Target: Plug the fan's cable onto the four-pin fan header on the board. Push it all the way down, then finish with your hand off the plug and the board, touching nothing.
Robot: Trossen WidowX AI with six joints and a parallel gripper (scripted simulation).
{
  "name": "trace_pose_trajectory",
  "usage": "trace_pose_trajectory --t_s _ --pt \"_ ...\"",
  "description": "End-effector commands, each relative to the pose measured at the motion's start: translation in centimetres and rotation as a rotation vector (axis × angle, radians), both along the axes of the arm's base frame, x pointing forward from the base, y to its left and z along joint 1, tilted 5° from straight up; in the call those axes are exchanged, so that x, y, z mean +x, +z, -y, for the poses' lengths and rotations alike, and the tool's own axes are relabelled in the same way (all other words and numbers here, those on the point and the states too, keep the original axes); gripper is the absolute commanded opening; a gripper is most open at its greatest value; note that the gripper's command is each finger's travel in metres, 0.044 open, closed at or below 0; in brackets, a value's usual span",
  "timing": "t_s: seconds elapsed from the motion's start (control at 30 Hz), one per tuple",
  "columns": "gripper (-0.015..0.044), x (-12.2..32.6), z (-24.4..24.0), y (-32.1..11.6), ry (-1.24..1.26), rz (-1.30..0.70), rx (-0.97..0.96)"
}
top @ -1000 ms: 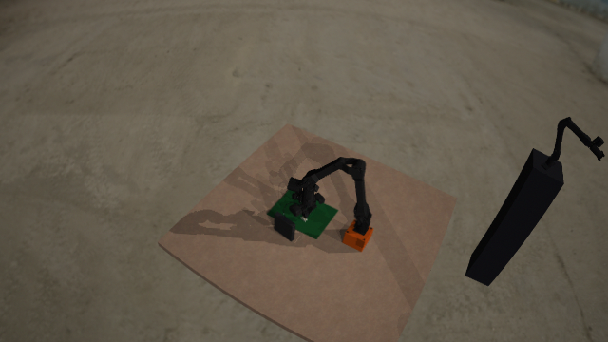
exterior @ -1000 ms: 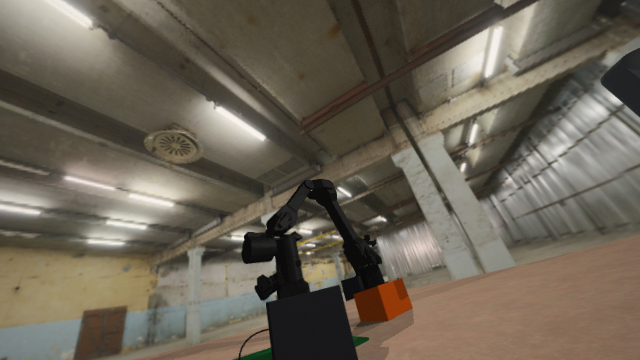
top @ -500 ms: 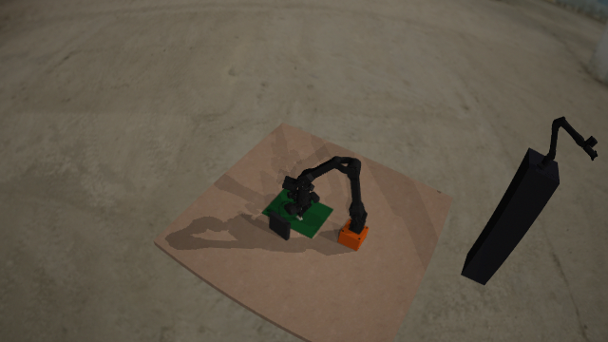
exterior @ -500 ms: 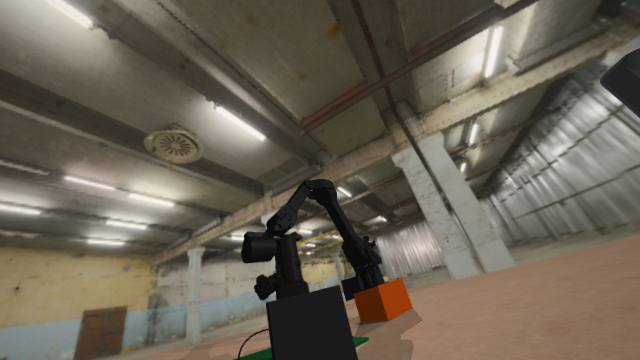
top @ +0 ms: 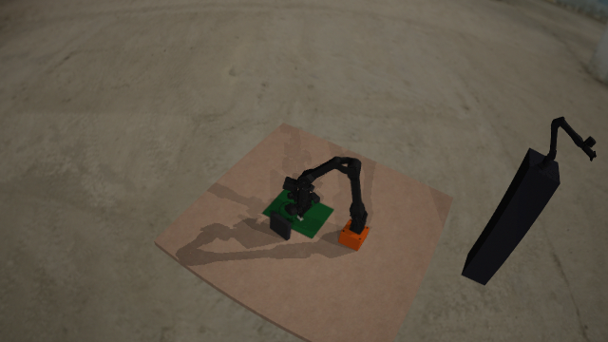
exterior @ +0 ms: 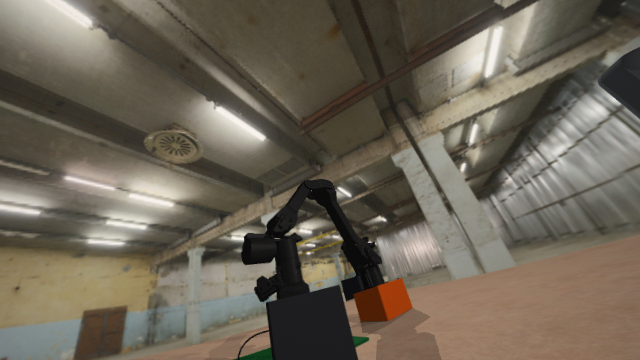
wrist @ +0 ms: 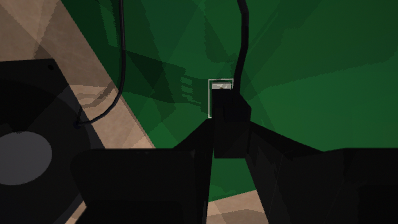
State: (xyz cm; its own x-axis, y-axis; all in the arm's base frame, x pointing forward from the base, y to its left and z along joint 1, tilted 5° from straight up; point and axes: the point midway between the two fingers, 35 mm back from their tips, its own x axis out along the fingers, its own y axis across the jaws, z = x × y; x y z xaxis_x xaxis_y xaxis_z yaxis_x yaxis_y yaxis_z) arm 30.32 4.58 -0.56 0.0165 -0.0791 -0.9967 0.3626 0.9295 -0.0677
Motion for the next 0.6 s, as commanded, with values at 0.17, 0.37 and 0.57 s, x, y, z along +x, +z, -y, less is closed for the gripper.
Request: trace_pose_trajectory --t_s 0.17,0.37,0.57 --pt "0.0 0.01 0.04 -0.23 0.007 0.0 -0.001" --pt "0.0 0.01 0.05 -0.35 0.006 0.0 -0.001" --pt "0.0 0.01 0.09 -0.69 0.005 0.0 -0.001"
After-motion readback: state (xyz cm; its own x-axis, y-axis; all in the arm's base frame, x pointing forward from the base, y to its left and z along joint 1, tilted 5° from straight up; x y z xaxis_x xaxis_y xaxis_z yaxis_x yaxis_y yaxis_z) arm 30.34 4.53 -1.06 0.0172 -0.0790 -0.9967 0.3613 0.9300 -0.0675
